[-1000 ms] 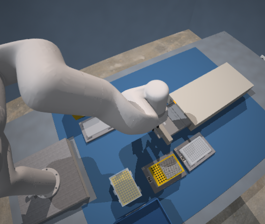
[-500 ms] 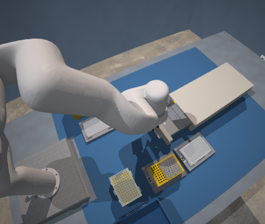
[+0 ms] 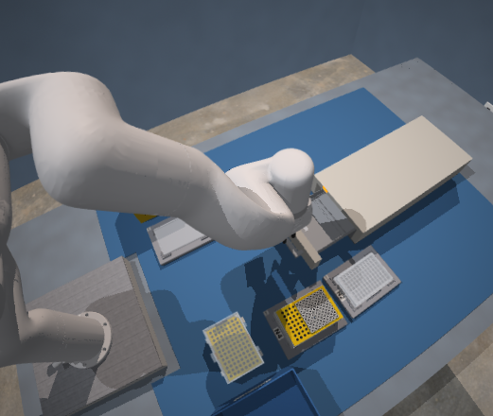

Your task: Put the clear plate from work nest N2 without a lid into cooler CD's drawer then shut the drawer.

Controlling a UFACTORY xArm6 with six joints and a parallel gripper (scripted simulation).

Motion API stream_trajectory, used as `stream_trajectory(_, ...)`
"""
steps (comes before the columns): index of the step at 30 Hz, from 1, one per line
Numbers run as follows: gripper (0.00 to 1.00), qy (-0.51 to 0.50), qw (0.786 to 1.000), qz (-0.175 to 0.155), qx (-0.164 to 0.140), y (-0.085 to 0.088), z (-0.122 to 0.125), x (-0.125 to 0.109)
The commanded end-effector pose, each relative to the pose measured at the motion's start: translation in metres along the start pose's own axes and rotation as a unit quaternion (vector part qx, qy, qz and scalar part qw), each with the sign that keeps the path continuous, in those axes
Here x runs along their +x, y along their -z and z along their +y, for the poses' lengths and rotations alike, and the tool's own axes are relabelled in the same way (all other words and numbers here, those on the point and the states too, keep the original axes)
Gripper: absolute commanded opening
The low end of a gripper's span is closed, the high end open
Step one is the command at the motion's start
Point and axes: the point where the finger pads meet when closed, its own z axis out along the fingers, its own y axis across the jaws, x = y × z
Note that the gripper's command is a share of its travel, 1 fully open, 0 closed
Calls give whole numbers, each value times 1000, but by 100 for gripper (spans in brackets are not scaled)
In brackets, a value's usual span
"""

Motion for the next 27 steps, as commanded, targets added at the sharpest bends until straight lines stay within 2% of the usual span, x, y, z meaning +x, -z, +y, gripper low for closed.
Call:
stream_trajectory(1, 21, 0, 1000, 0, 31, -23, -23, 1)
stream_trajectory(27, 21, 0, 1000, 0, 31, -23, -29, 1)
